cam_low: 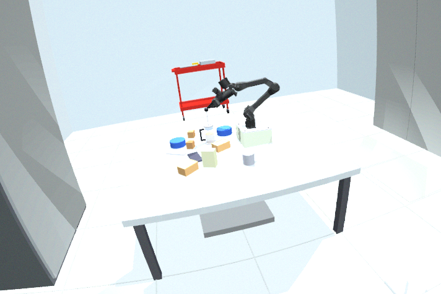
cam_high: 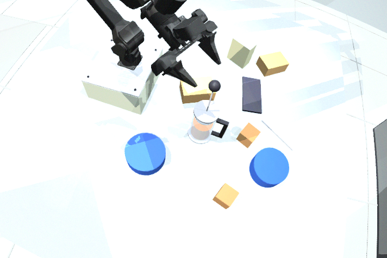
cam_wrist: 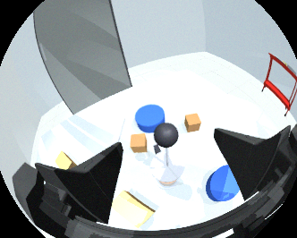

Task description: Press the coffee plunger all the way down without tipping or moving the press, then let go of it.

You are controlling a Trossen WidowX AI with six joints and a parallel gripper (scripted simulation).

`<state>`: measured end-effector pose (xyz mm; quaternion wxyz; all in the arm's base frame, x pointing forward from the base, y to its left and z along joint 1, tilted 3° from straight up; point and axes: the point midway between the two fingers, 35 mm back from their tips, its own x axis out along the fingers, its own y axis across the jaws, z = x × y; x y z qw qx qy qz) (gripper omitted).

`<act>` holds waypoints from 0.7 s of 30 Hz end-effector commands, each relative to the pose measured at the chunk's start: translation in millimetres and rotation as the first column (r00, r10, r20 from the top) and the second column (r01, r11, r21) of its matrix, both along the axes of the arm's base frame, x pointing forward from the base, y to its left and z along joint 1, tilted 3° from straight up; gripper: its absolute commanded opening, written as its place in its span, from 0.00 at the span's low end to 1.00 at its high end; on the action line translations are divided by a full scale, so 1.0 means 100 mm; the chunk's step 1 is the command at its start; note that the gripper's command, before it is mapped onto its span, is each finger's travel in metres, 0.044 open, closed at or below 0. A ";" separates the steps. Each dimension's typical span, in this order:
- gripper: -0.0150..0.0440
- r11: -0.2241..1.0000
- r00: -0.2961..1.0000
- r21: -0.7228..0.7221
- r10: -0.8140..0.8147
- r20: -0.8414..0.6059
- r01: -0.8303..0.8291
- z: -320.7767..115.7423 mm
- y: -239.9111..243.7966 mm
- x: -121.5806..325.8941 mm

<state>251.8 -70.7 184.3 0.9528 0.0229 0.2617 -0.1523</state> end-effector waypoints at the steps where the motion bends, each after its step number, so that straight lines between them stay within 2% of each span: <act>1: 1.00 1.000 1.000 0.001 0.007 -0.013 -0.007 -0.07 -0.01 0.04; 20: 1.00 1.000 1.000 0.000 0.008 -0.011 -0.008 -0.22 -0.08 0.27; 21: 0.96 1.000 1.000 0.000 0.008 -0.011 -0.008 -0.22 -0.08 0.27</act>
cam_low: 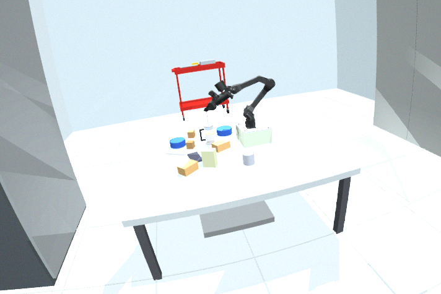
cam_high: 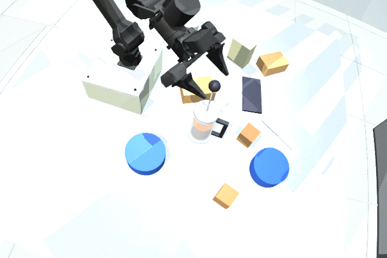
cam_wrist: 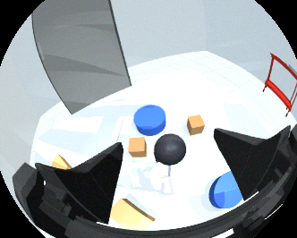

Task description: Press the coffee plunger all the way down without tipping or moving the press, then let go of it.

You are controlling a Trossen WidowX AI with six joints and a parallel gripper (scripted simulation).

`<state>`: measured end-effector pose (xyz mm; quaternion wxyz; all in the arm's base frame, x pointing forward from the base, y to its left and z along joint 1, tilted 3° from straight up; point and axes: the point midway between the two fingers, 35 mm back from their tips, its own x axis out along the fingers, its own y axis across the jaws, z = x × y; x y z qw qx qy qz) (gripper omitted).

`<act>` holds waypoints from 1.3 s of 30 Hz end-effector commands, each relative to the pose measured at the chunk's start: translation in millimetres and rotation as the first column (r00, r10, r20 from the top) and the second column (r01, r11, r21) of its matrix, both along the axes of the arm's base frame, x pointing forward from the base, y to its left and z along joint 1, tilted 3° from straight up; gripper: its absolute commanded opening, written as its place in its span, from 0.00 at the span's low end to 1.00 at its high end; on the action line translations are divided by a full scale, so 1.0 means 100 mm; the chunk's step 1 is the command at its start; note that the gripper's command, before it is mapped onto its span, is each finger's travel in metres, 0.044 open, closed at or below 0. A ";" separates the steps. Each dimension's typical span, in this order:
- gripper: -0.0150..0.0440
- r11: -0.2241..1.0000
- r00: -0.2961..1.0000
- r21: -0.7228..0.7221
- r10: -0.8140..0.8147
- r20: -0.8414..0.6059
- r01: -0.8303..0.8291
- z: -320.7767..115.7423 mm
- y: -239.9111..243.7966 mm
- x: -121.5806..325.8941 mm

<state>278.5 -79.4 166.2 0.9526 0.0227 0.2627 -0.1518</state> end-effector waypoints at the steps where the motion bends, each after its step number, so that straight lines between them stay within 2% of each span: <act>1: 0.91 1.000 1.000 0.000 0.007 -0.009 -0.007 -0.04 0.00 0.01; 10: 0.51 1.000 1.000 0.000 0.007 -0.009 -0.007 -0.04 0.00 0.01; 15: 0.46 1.000 1.000 0.000 0.007 -0.009 -0.007 -0.04 0.00 0.01; 39: 0.46 1.000 1.000 -0.001 0.007 -0.009 -0.007 -0.31 -0.02 0.07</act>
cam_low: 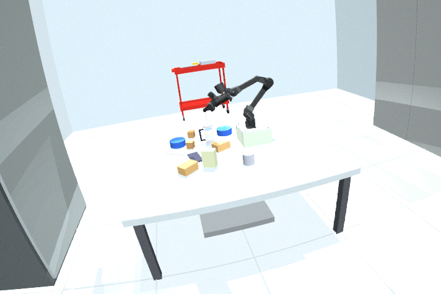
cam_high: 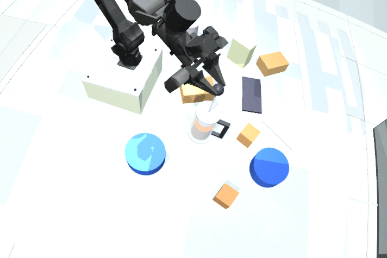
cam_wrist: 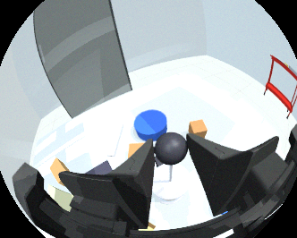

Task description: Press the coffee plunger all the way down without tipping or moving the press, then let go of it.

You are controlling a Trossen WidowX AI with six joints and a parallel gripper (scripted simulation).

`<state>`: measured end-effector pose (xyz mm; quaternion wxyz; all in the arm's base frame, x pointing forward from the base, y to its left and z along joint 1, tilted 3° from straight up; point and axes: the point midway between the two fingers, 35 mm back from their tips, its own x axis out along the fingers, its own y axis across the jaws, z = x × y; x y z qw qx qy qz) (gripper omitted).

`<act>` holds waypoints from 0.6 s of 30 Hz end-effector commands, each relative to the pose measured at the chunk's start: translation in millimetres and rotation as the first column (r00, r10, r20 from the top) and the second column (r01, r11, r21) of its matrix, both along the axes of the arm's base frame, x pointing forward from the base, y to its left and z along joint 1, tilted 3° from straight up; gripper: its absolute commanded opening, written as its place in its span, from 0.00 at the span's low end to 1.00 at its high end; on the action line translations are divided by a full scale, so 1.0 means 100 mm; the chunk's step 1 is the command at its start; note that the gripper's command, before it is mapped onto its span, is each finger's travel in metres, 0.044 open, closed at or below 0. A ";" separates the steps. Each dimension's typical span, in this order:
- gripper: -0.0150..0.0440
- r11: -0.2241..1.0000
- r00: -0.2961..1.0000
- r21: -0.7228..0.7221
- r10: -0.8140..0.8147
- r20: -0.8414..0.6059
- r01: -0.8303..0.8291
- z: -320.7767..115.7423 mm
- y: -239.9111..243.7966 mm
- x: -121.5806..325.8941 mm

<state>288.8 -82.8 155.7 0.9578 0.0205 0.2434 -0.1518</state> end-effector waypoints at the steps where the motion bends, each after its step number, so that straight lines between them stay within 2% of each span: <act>1: 0.46 1.000 0.999 0.010 0.005 -0.047 -0.005 -0.22 0.01 -0.03; 18: 0.46 1.000 0.999 0.009 0.005 -0.047 -0.005 -0.50 -0.02 0.02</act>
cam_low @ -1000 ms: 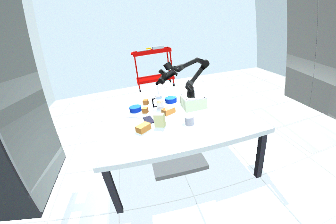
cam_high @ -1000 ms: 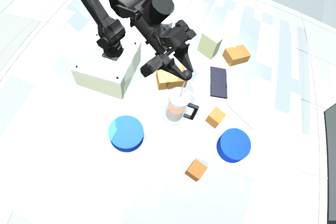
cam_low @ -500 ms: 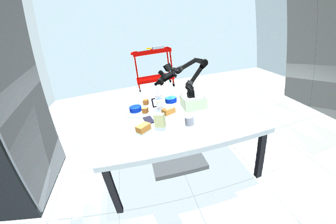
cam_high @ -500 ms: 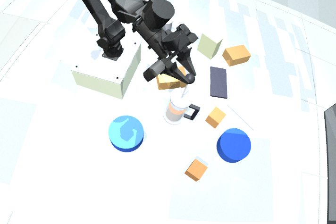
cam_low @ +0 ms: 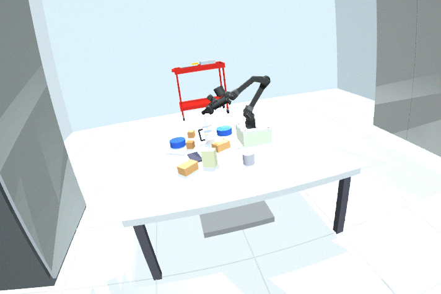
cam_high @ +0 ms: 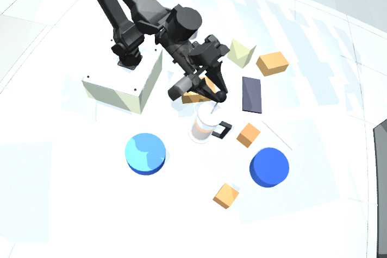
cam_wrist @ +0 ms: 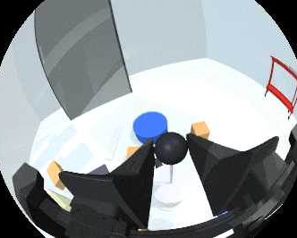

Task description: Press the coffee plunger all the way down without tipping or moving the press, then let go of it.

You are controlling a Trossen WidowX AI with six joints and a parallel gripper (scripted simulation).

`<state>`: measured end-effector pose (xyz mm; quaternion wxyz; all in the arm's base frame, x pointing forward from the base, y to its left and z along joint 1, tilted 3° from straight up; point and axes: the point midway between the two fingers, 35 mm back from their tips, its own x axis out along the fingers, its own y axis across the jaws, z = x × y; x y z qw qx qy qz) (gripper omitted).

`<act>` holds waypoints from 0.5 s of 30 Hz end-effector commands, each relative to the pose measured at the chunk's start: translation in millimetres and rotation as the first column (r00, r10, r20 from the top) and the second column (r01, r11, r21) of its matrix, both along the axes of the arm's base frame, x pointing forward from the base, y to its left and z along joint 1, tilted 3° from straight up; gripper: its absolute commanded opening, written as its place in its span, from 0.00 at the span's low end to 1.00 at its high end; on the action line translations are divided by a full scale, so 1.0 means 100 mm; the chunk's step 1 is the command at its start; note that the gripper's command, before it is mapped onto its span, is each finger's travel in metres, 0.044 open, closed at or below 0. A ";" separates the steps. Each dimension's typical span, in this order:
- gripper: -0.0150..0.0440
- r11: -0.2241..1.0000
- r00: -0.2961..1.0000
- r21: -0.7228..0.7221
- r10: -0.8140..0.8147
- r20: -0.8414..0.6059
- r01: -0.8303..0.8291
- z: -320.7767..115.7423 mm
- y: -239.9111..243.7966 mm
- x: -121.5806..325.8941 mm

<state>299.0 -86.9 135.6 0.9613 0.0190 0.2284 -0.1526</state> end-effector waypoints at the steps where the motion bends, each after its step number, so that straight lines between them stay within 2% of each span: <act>1: 0.46 1.000 0.997 0.017 0.006 -0.077 -0.005 -0.32 0.02 -0.07; 15: 0.46 1.000 0.997 0.017 0.006 -0.077 -0.005 -0.54 -0.01 -0.03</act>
